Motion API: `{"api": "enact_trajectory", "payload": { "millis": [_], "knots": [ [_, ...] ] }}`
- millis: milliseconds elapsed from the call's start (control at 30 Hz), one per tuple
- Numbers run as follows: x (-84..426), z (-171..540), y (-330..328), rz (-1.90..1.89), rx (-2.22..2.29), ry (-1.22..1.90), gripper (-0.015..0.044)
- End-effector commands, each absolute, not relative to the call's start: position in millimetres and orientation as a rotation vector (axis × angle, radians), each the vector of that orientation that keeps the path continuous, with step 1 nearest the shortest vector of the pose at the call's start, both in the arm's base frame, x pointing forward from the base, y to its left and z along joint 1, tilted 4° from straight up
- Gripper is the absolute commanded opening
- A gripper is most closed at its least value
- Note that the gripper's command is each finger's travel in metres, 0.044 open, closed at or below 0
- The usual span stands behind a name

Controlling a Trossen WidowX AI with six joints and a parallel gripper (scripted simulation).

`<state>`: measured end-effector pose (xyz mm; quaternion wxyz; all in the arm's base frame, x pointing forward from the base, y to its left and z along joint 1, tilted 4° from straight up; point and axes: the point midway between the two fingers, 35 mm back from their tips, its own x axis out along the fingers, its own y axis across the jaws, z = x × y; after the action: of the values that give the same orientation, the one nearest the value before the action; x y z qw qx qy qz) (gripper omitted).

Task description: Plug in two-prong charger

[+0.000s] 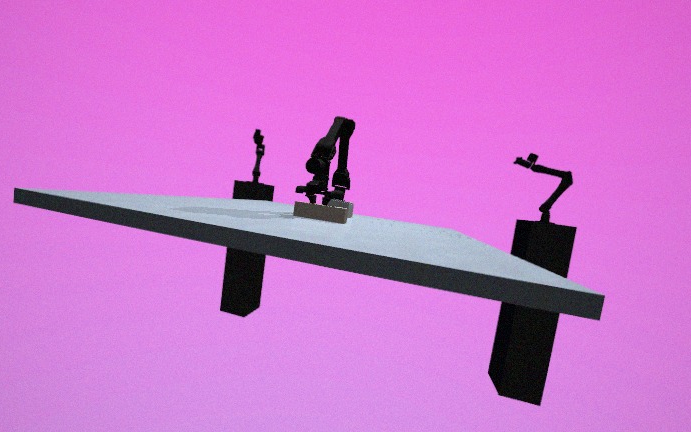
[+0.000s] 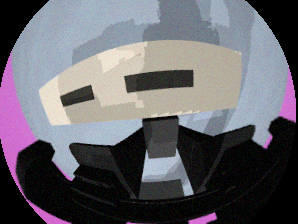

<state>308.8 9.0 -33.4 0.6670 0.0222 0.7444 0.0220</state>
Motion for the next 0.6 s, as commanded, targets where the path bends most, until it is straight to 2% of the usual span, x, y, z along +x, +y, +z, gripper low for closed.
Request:
{"api": "enact_trajectory", "payload": {
  "millis": [0,567],
  "knots": [
    [319.6,-32.2,9.4,0.050,0.054,1.650,0.0000],
    [326.4,-31.1,9.3,0.050,0.054,1.649,0.0000]
  ]
}}
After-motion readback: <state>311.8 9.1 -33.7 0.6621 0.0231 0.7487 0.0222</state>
